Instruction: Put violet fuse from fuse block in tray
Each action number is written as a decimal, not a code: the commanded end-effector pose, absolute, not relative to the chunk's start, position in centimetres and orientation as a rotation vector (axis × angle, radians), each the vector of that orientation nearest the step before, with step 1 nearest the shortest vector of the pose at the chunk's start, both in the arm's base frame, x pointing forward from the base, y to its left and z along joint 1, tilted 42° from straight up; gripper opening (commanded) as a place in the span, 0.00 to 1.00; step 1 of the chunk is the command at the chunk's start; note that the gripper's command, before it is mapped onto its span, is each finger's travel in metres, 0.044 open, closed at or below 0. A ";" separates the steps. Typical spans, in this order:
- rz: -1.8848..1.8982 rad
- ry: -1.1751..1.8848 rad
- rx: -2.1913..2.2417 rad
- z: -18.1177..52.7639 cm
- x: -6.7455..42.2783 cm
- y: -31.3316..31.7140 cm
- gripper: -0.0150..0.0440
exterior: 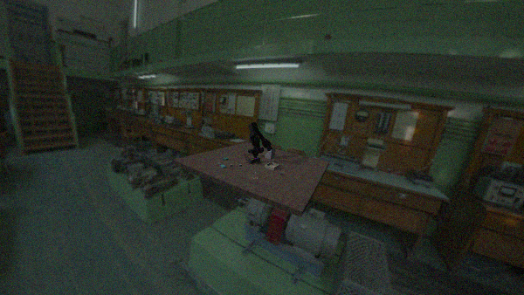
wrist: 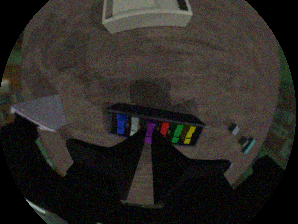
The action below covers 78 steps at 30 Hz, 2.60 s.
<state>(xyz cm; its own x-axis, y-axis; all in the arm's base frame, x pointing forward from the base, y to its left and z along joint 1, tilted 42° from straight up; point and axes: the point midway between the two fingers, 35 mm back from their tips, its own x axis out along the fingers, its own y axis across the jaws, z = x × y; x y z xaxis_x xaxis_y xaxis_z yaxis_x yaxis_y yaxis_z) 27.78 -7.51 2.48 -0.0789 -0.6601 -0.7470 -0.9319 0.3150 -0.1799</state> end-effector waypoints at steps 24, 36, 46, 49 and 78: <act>0.447 1.816 -1.416 3.5 27.9 -6.6 0.25; 0.447 1.816 -1.417 3.9 27.9 -6.2 0.25; 0.448 1.817 -1.418 4.3 27.9 -5.9 0.25; 0.448 1.817 -1.418 4.4 28.0 -5.8 0.25; 0.453 1.813 -1.417 5.4 29.0 -2.7 0.25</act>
<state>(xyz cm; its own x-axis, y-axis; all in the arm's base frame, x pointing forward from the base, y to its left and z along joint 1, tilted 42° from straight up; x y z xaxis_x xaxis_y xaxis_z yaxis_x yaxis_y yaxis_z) 28.58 -3.62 6.16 -0.0733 -0.6599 -0.7477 -0.9318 0.3127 -0.1845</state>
